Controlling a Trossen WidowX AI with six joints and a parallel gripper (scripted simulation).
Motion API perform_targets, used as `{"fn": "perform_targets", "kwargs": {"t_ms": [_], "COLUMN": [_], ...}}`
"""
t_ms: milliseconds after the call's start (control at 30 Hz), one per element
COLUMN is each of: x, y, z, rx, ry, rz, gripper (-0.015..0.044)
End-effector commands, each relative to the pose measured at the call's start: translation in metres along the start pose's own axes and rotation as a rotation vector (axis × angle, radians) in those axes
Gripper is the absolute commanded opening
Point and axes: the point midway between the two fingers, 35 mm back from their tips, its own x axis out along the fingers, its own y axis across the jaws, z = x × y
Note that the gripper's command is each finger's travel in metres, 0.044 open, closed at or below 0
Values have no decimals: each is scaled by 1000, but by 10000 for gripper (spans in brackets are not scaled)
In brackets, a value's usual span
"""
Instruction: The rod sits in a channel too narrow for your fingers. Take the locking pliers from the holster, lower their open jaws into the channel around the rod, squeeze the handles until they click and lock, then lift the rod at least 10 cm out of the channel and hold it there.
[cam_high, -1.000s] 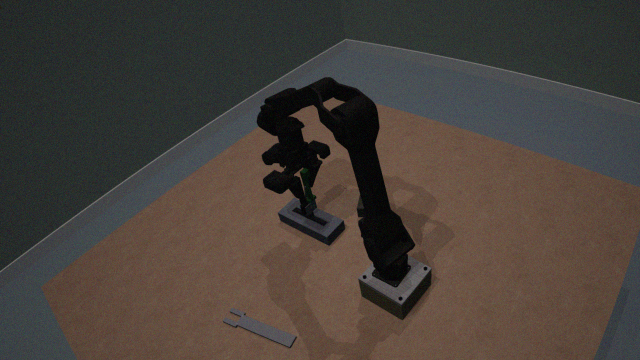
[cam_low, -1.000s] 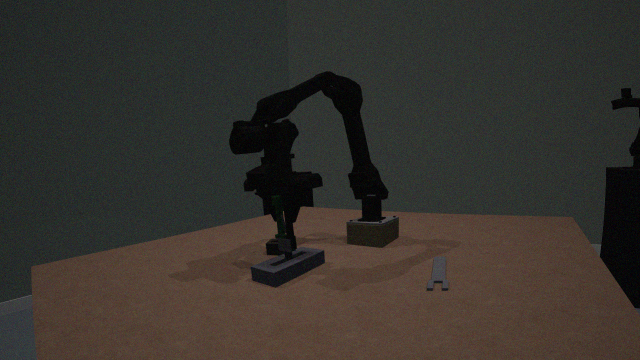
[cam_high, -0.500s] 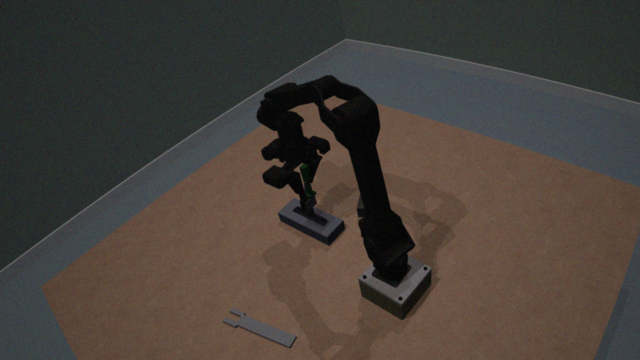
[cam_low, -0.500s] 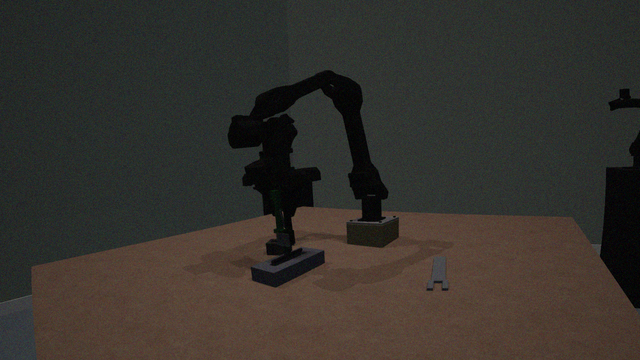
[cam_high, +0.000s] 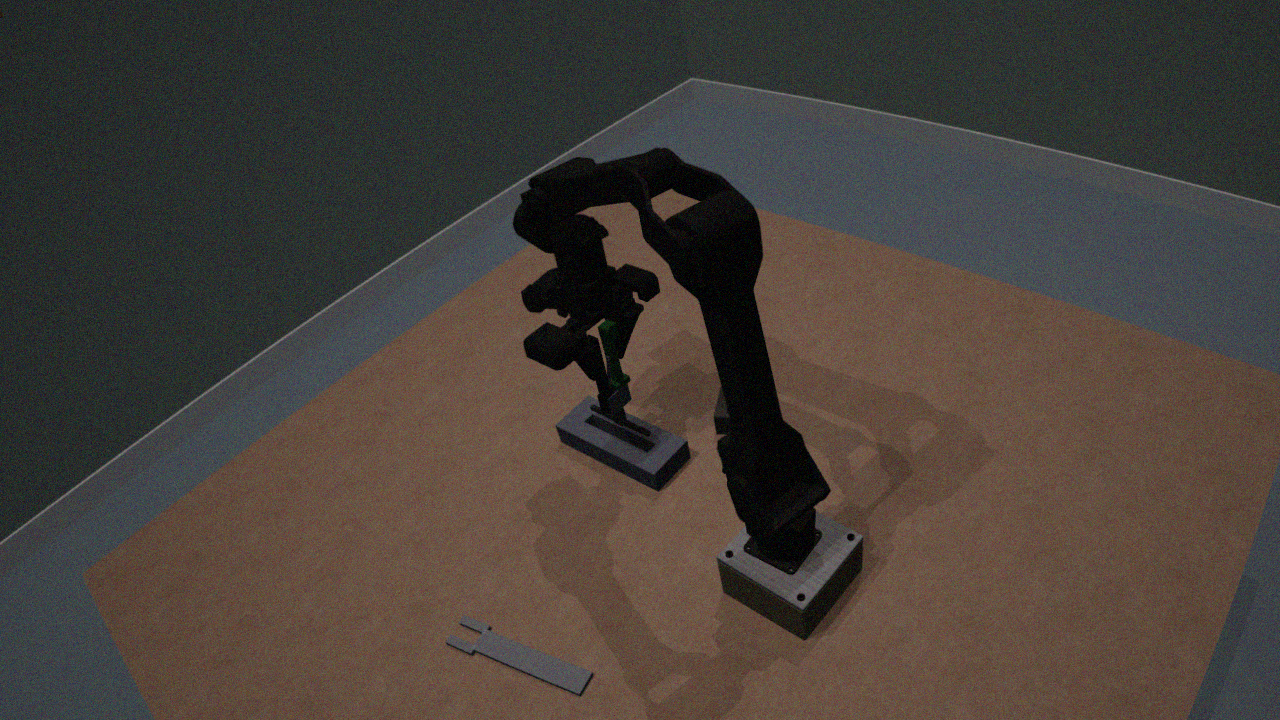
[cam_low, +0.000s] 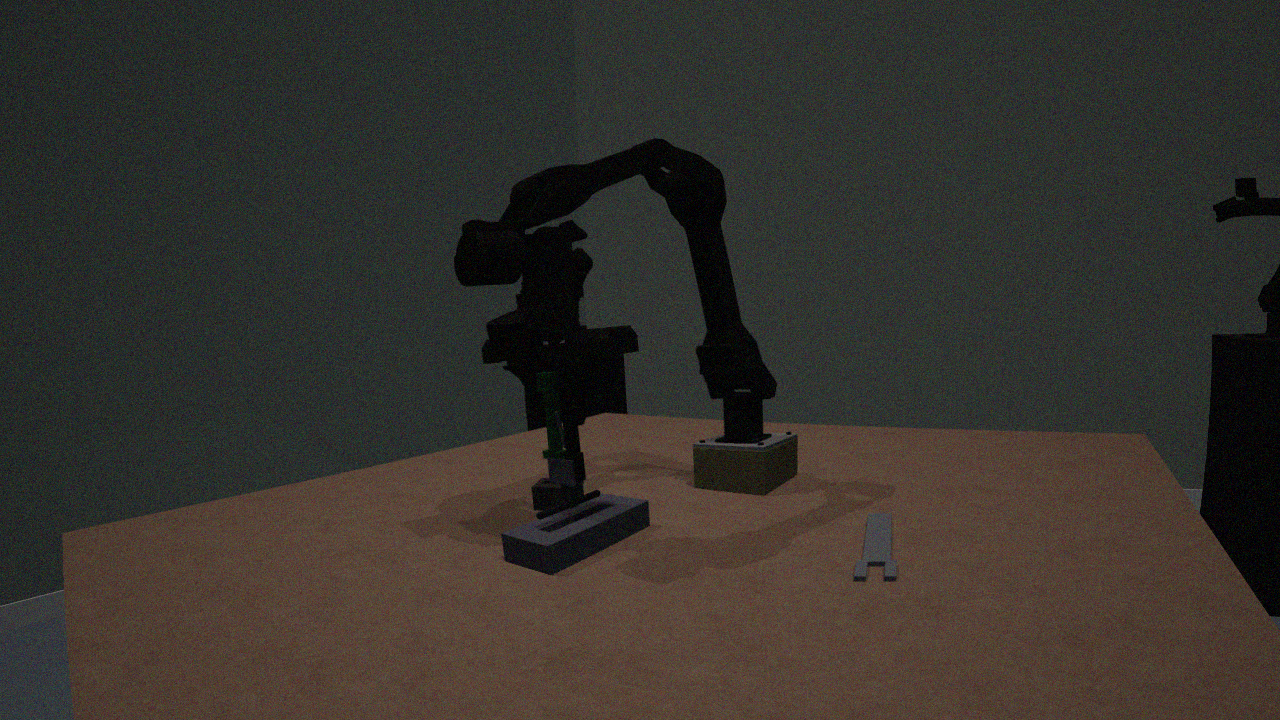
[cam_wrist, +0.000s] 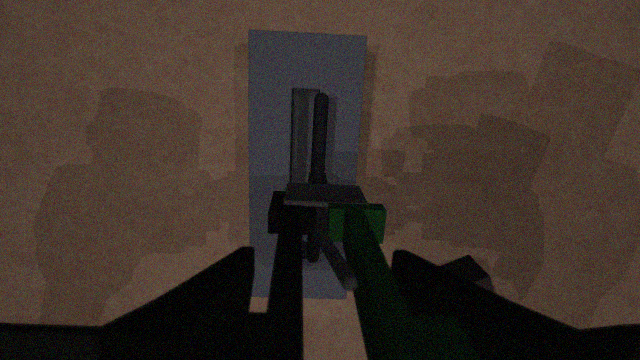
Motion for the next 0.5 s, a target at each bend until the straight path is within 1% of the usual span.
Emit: {"fn": "perform_targets", "kwargs": {"t_ms": [0,467], "x": [-9,-22], "y": [0,1], "z": [4,11], "rx": [-6,-7], "ry": [-40,-116], "rz": [-2,0], "gripper": [105,105]}}
